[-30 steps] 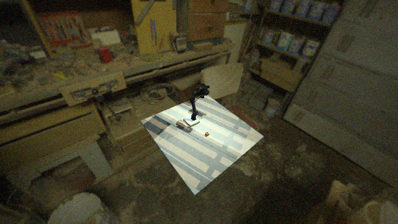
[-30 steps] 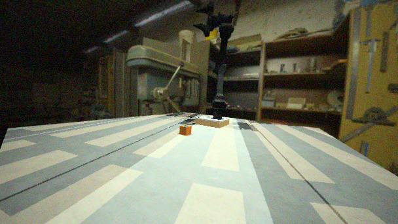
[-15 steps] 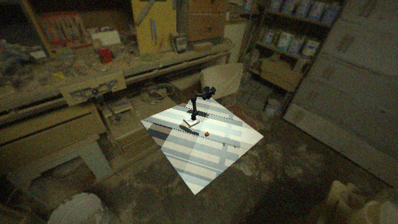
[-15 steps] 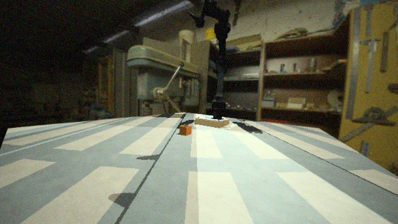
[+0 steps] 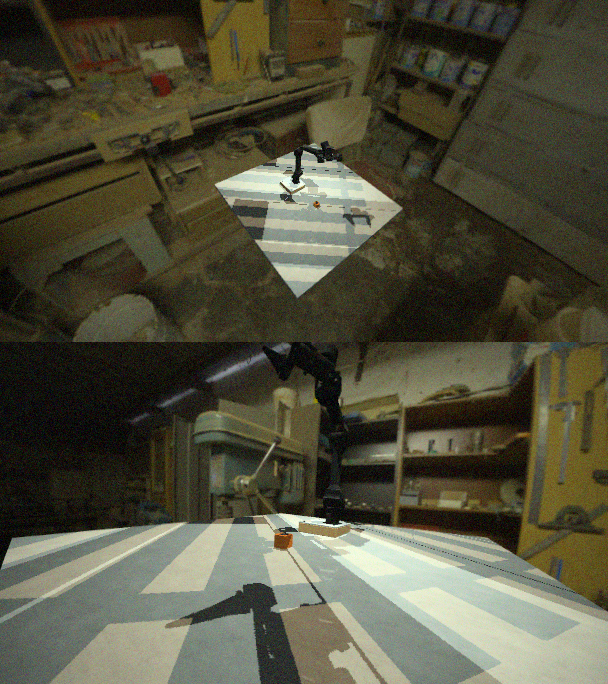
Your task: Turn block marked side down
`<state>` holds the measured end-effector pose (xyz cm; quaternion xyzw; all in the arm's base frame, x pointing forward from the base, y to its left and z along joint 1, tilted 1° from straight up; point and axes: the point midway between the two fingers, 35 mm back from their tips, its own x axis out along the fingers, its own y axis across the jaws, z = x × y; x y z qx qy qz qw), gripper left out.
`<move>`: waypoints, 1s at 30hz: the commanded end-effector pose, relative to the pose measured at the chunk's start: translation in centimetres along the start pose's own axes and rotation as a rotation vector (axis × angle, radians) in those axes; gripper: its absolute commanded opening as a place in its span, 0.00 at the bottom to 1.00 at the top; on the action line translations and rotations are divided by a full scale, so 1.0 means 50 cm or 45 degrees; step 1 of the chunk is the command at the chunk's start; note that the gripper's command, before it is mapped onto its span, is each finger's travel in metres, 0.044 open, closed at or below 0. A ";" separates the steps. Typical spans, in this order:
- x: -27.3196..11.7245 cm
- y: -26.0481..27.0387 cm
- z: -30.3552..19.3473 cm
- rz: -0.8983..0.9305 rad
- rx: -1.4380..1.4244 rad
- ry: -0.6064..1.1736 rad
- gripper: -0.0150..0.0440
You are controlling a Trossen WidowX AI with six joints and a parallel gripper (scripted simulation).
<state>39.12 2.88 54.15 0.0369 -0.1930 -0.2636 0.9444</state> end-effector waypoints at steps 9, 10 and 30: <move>0.014 0.035 -0.339 0.319 -0.554 0.551 1.00; 0.009 0.032 -0.363 0.342 -0.585 0.600 1.00; -0.248 -0.113 -0.737 0.694 -0.838 1.820 1.00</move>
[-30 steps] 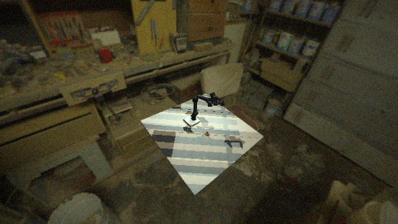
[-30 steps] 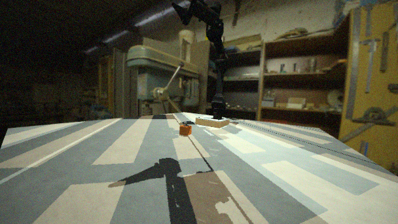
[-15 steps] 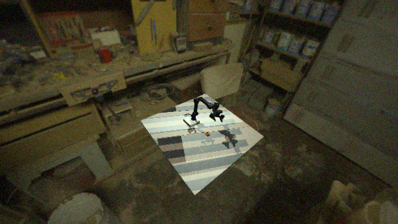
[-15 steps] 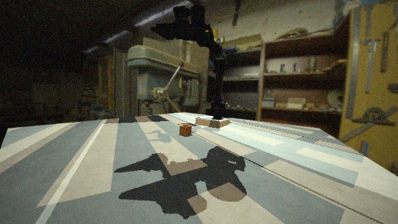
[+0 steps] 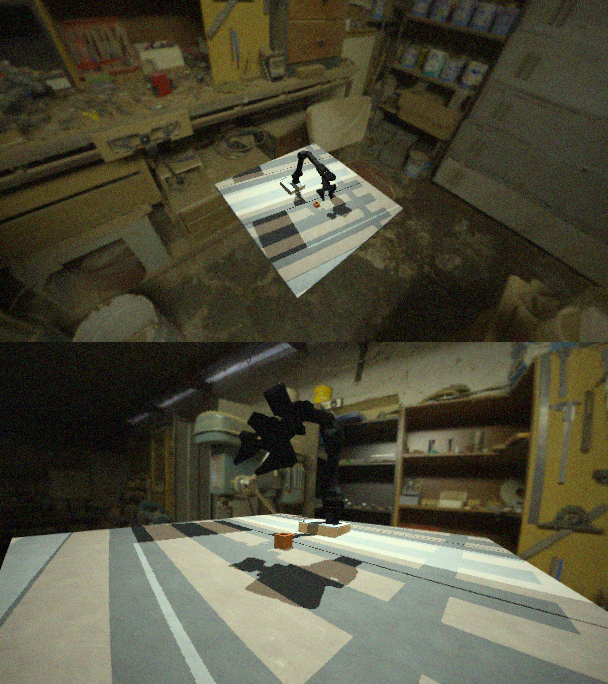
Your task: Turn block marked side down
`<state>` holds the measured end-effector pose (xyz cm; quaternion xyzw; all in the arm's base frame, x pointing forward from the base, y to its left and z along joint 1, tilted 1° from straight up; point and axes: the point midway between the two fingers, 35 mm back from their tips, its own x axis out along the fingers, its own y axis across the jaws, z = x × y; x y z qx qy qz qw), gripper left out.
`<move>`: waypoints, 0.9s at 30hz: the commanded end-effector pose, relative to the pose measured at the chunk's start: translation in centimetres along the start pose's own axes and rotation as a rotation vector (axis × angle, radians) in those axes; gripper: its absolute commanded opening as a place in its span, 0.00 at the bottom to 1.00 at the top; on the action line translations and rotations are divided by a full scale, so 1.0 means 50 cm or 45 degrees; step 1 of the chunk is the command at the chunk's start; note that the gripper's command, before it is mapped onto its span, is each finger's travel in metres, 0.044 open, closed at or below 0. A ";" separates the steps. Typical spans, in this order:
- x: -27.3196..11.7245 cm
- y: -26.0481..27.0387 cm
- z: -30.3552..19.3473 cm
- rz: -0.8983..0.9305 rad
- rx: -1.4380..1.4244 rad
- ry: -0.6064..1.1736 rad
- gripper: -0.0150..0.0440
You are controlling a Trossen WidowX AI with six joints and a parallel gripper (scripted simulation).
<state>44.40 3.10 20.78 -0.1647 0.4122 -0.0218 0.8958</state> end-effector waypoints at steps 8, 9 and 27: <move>0.017 0.097 -0.287 0.416 0.075 0.839 1.00; 0.016 0.098 -0.291 0.422 0.078 0.852 1.00; 0.064 0.121 -0.337 0.422 0.078 0.852 1.00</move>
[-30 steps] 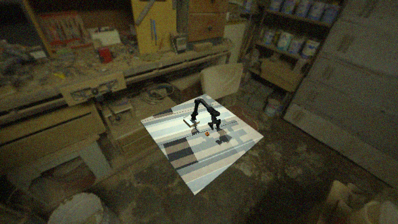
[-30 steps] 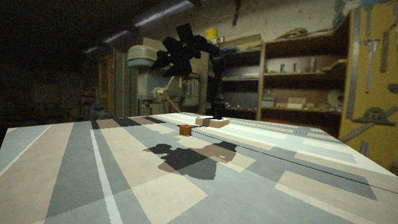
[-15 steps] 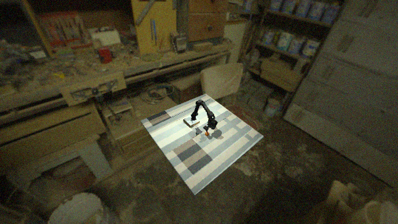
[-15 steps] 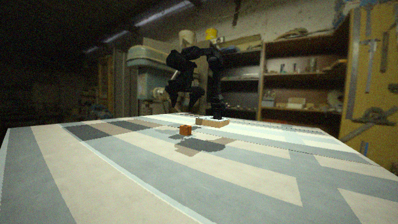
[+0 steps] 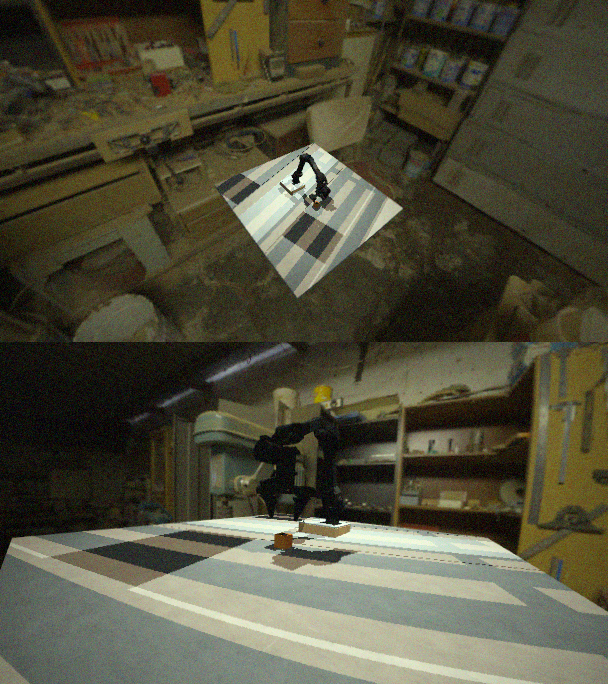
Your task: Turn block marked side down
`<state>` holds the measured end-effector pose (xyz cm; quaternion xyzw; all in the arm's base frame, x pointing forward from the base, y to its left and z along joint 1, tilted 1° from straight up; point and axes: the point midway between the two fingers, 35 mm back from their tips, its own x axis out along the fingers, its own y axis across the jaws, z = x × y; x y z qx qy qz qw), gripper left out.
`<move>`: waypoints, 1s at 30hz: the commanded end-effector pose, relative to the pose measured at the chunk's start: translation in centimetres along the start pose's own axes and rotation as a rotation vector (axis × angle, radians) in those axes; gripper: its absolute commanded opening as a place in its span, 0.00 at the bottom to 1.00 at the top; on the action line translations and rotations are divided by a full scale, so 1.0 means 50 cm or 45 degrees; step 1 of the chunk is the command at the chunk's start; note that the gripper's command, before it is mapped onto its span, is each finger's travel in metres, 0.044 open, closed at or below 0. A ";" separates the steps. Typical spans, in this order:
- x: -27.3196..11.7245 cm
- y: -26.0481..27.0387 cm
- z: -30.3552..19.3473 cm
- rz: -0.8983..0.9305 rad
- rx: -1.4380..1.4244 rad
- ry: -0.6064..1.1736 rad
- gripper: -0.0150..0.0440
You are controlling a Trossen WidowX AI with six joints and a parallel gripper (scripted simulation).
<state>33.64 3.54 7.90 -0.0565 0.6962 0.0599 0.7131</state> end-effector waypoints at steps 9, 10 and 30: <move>0.061 0.003 -0.010 0.006 0.010 0.021 1.00; 0.061 0.003 -0.010 0.006 0.010 0.021 1.00; 0.118 0.003 -0.011 0.006 0.010 0.022 1.00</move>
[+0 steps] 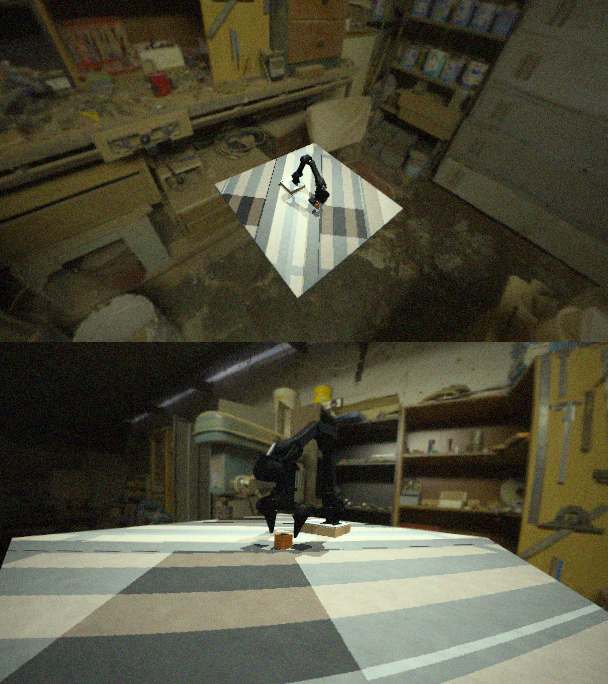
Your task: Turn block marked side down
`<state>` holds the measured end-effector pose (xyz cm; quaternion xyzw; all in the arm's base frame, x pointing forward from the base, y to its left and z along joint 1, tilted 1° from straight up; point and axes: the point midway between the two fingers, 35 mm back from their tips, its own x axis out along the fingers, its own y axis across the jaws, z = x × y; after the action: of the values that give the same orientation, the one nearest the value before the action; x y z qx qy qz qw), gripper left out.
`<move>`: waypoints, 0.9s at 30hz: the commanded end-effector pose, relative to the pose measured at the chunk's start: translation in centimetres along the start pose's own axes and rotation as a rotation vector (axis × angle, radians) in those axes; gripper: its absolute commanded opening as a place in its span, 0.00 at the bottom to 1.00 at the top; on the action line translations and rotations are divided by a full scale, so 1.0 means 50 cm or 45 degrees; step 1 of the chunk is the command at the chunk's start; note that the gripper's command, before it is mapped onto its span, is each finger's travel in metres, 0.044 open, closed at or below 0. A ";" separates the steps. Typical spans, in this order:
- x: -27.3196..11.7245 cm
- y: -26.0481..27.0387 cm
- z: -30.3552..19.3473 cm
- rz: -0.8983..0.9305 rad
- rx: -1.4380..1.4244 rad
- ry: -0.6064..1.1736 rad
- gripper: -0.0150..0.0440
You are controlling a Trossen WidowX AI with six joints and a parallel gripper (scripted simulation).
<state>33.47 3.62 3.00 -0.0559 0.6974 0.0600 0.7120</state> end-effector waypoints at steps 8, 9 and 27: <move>0.028 0.001 -0.006 0.005 0.009 0.018 0.87; 0.028 0.001 -0.006 0.005 0.009 0.018 0.82; 0.028 0.001 -0.006 0.005 0.009 0.018 0.39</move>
<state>33.22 3.60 1.69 -0.0558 0.7016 0.0596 0.7079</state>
